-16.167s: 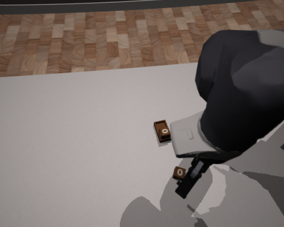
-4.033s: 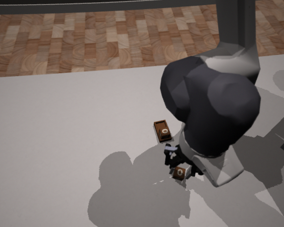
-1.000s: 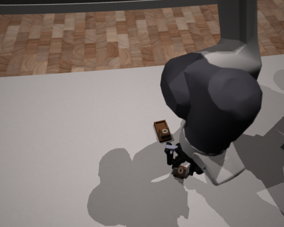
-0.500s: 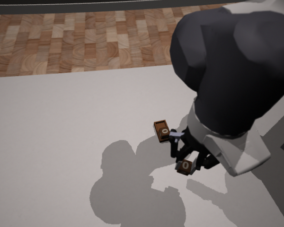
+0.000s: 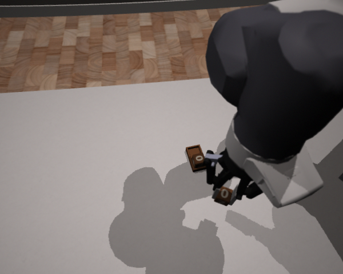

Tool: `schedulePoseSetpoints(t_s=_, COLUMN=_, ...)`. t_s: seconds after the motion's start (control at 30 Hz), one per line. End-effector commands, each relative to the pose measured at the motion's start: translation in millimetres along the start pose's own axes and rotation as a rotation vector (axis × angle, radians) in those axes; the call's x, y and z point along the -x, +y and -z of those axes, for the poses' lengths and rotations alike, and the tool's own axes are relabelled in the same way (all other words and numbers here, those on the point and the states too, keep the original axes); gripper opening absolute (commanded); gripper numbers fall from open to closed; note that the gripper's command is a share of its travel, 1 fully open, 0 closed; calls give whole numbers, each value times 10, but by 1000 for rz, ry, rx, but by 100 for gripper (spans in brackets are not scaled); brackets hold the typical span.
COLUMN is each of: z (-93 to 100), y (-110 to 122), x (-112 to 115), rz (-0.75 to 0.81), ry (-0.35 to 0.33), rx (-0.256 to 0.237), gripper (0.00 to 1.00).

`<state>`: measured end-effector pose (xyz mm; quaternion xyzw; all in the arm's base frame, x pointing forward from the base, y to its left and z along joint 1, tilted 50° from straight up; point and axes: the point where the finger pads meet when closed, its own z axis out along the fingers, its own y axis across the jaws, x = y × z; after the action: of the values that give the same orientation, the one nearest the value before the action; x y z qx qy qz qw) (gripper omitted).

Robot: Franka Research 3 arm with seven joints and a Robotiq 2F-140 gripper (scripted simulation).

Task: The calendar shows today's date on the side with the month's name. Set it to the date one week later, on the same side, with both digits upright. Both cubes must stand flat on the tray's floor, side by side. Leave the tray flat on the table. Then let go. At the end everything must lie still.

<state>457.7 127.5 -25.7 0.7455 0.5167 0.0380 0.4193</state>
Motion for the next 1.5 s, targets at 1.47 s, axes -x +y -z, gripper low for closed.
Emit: schedulePoseSetpoints(t_s=1.47, z=-91, y=282, x=615, rz=-928, ry=-56, rx=4, gripper=17)
